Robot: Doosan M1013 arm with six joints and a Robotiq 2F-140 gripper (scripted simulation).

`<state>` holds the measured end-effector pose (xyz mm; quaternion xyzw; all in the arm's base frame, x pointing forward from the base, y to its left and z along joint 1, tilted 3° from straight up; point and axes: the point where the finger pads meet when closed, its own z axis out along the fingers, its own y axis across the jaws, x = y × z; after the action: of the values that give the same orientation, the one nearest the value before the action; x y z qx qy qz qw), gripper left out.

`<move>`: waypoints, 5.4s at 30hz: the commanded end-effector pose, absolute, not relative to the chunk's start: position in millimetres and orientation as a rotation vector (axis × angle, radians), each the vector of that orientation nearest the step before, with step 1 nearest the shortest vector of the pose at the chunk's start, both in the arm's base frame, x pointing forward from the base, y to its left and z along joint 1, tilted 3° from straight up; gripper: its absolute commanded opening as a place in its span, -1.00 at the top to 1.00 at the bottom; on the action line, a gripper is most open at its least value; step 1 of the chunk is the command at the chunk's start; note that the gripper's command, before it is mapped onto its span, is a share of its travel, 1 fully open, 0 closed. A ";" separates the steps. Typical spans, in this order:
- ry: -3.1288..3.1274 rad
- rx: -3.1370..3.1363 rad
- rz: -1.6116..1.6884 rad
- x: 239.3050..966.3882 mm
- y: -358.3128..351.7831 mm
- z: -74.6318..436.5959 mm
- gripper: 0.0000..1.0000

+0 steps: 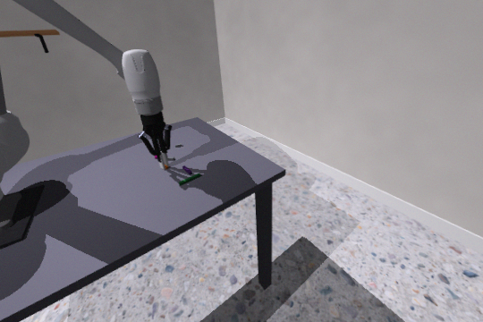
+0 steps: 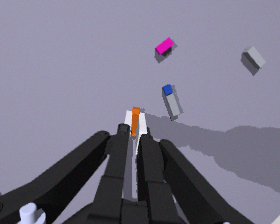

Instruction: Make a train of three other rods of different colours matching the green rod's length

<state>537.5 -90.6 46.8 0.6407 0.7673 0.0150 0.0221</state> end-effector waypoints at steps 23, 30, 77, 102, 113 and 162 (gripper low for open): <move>2.377 1.985 0.047 534.2 -90.2 108.8 0.94; 2.377 1.985 0.047 532.4 -90.0 142.5 0.94; 2.834 1.233 0.025 600.2 -74.9 140.4 0.94; 2.834 1.233 0.025 604.4 -75.8 65.6 0.94; 2.834 1.233 0.025 604.5 -75.9 62.8 0.94; 2.834 1.233 0.025 605.1 -75.9 52.2 0.94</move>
<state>605.0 -75.9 53.3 0.3989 0.9166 0.0081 0.0254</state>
